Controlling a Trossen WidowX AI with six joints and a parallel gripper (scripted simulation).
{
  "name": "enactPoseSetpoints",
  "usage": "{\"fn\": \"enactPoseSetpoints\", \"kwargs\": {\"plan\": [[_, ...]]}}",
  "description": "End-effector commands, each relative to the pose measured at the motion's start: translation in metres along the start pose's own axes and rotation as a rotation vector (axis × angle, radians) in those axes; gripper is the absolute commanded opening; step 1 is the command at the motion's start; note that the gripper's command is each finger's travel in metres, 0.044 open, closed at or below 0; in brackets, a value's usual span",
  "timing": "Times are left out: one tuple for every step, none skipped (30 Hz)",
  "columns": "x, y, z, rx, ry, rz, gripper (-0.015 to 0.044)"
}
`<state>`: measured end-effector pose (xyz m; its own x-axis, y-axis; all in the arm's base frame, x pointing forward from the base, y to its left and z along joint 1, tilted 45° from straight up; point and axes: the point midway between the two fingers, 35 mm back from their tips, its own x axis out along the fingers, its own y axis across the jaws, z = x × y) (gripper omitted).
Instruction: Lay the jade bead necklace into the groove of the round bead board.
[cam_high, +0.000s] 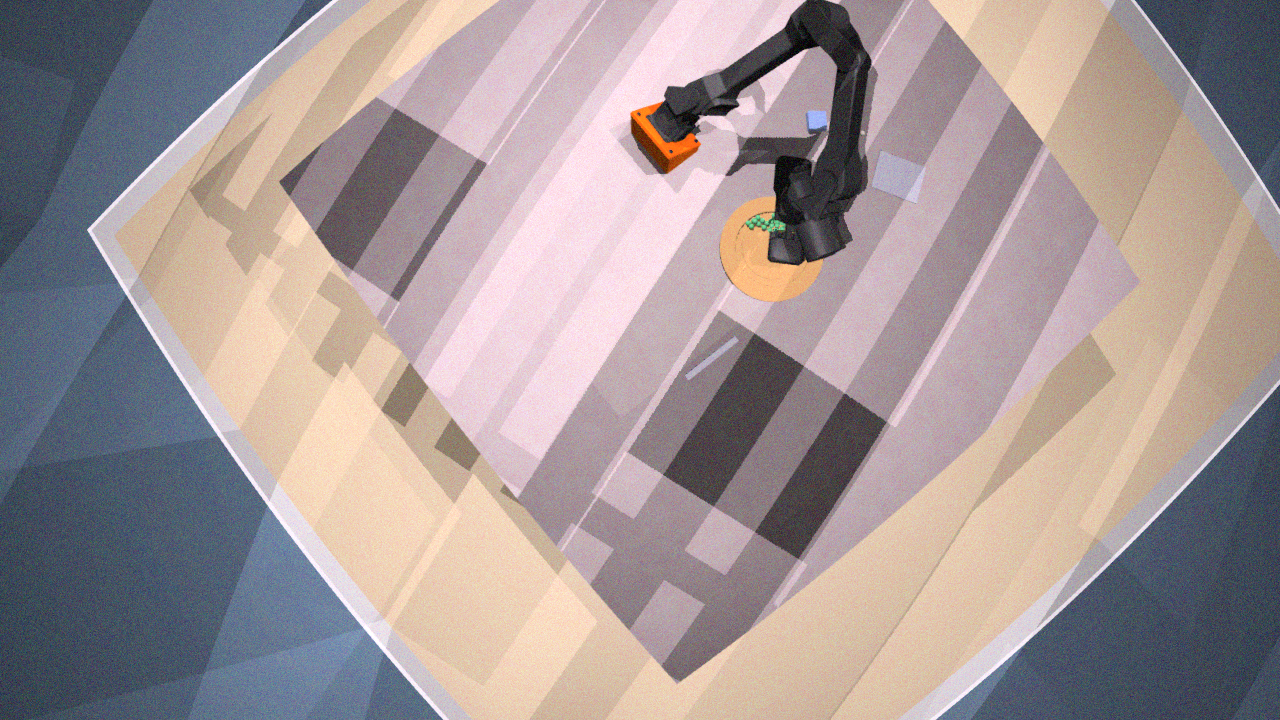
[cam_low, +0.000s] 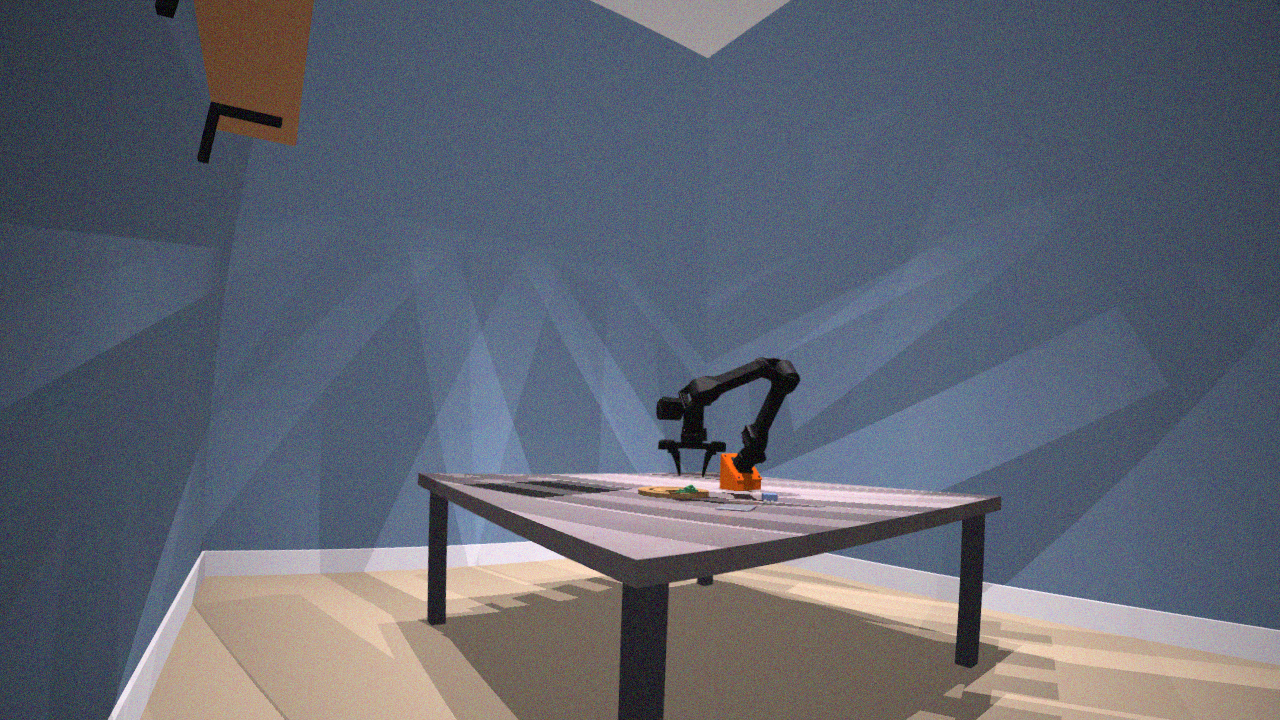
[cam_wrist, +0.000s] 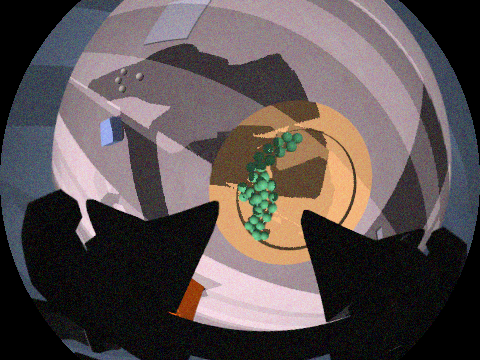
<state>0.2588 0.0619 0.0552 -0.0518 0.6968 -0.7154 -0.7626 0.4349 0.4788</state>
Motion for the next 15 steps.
{"fn": "enactPoseSetpoints", "kwargs": {"plan": [[0.004,0.0,0.0,0.005,0.0,0.002,0.031],[0.005,0.0,0.0,0.005,0.0,0.002,0.031],[0.007,0.0,0.0,0.006,0.0,0.003,0.031],[0.009,0.0,0.0,0.006,0.0,0.003,0.031],[0.01,0.0,0.0,0.007,0.0,0.003,0.031],[0.012,0.001,0.0,0.007,0.001,0.004,0.031],[0.013,0.001,0.0,0.008,0.001,0.004,0.031],[0.015,0.001,0.0,0.008,0.001,0.004,0.031],[0.017,0.001,-0.001,0.009,0.001,0.005,0.031],[0.018,0.001,-0.001,0.009,0.001,0.005,0.031],[0.02,0.001,-0.001,0.01,0.001,0.006,0.031],[0.021,0.001,-0.001,0.01,0.001,0.006,0.031],[0.023,0.002,-0.001,0.011,0.001,0.006,0.031],[0.025,0.002,-0.001,0.011,0.001,0.007,0.031],[0.026,0.002,-0.001,0.011,0.001,0.007,0.031]]}}
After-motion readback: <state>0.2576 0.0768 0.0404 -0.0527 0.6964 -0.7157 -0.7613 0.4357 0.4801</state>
